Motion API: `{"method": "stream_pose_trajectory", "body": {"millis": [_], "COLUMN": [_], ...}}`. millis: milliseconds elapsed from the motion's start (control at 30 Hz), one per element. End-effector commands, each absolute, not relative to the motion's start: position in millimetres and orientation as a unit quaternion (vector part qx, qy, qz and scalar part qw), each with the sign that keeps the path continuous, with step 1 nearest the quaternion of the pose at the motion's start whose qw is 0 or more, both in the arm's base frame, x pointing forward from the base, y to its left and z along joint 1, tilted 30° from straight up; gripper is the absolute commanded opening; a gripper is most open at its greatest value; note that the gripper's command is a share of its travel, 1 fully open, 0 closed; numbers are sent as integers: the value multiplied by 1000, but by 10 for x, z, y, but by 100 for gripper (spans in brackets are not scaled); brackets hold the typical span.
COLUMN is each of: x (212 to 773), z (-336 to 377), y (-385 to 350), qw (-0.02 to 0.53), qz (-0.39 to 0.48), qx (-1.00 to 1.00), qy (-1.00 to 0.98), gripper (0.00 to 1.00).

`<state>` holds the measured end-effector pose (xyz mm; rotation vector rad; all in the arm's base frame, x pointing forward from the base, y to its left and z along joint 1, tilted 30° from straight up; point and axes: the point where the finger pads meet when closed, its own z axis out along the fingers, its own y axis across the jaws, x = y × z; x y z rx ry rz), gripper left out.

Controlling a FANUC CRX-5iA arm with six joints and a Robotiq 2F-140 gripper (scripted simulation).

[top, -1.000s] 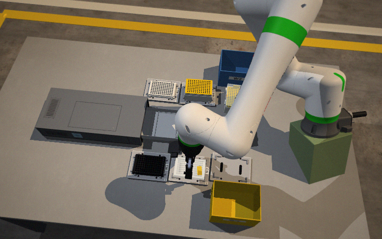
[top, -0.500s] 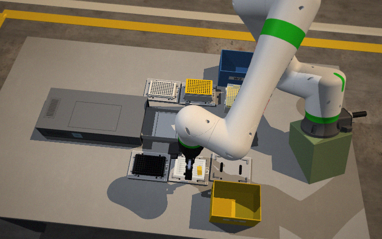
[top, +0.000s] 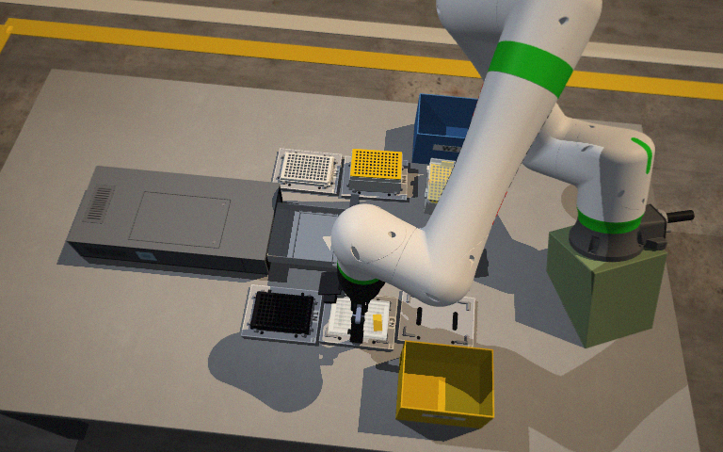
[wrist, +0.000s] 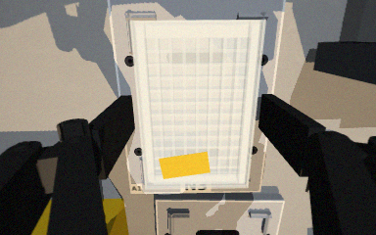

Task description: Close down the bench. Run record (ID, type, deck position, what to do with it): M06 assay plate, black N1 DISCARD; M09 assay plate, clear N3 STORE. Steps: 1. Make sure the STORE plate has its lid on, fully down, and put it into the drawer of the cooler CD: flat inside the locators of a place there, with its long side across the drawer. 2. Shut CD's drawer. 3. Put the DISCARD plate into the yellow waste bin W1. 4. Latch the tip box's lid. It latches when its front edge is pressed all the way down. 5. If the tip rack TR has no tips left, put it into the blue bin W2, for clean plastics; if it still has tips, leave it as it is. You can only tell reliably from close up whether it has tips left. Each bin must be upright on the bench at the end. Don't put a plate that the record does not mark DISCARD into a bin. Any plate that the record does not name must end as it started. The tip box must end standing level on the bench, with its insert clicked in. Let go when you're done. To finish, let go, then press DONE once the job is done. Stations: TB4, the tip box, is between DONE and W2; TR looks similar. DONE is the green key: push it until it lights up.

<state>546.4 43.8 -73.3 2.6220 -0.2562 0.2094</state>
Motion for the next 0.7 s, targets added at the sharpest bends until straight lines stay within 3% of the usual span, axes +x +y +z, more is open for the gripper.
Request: {"method": "stream_pose_trajectory", "body": {"millis": [0,667], "x": [5469,5468], "z": [-726,-718], "y": [445,449], "qw": [246,246], "qz": [78,78], "qx": [961,961], "qy": [-94,-94], "gripper": [70,63]}}
